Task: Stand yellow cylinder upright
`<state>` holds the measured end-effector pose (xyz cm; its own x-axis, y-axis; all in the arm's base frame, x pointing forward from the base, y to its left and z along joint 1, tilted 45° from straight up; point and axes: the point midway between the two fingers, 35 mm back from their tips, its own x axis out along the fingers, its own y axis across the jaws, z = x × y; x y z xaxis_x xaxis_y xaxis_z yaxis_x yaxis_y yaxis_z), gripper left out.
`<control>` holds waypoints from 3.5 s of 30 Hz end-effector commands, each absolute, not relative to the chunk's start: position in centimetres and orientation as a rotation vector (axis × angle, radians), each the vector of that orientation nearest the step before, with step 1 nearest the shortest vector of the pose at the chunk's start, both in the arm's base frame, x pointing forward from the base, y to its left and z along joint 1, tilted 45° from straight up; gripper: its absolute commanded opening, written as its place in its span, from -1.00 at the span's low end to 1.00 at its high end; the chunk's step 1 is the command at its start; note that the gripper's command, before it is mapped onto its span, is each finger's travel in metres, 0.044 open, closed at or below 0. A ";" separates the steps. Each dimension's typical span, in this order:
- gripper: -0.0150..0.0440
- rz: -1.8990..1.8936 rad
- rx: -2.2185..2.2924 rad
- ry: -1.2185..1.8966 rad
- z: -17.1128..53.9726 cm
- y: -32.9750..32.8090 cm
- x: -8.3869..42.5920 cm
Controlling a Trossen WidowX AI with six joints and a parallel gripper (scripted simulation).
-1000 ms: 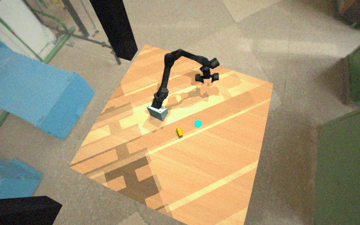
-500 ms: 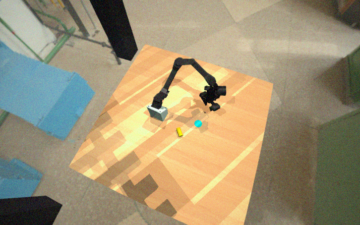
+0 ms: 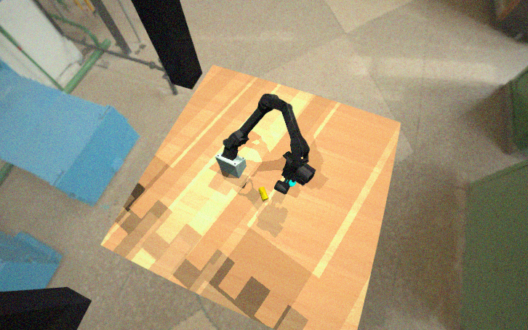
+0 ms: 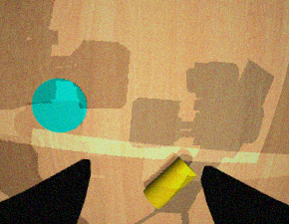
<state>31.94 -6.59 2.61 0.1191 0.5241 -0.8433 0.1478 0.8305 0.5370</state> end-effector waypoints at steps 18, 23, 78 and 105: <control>0.56 -0.093 1.311 1.580 -3.9 -11.9 23.7; 0.56 -0.091 1.313 1.579 -9.5 -6.6 24.9; -0.14 -0.091 1.311 1.581 -3.0 -12.5 23.4; -0.14 0.033 1.154 1.549 1.2 -10.6 27.8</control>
